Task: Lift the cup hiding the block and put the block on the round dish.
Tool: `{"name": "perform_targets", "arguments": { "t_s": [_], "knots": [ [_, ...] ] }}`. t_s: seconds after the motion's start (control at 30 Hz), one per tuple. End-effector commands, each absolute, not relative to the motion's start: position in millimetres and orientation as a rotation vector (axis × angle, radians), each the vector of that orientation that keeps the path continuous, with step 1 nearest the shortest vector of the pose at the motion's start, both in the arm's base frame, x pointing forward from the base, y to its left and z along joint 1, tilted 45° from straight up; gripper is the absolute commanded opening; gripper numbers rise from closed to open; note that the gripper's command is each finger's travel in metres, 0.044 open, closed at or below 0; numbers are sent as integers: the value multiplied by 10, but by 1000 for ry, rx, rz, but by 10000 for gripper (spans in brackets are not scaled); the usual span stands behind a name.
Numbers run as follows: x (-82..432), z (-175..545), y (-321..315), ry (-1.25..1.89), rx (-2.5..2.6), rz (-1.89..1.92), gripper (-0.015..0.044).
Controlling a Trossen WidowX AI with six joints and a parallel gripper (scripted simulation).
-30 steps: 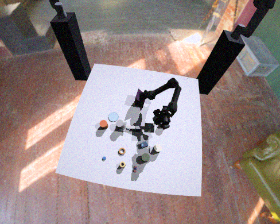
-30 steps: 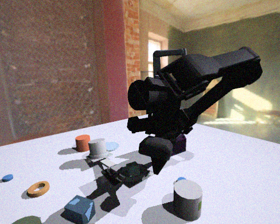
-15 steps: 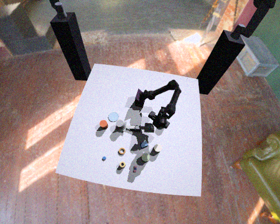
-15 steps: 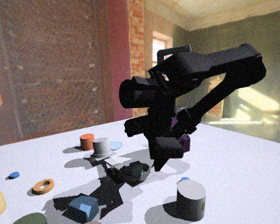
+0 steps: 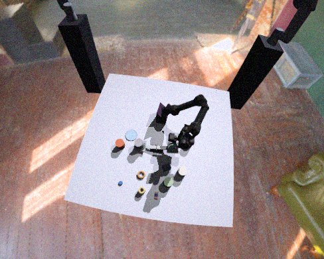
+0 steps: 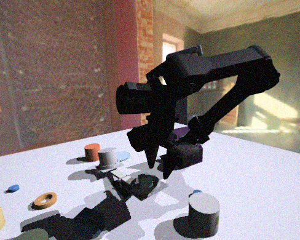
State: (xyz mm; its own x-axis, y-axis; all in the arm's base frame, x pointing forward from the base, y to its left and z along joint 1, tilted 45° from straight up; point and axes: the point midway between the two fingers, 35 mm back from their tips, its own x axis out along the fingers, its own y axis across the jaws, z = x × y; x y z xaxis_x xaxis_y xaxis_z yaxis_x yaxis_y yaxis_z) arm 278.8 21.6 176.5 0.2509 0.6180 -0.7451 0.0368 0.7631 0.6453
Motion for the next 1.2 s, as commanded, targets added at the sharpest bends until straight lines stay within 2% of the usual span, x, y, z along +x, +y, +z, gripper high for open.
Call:
{"name": "perform_targets", "arguments": {
  "t_s": [0.0, 1.17],
  "knots": [
    [2810, 1755, 179, 1240, 525, 512, 260],
    [2910, 1553, -174, 738, -426, 1190, 260]
  ]
}}
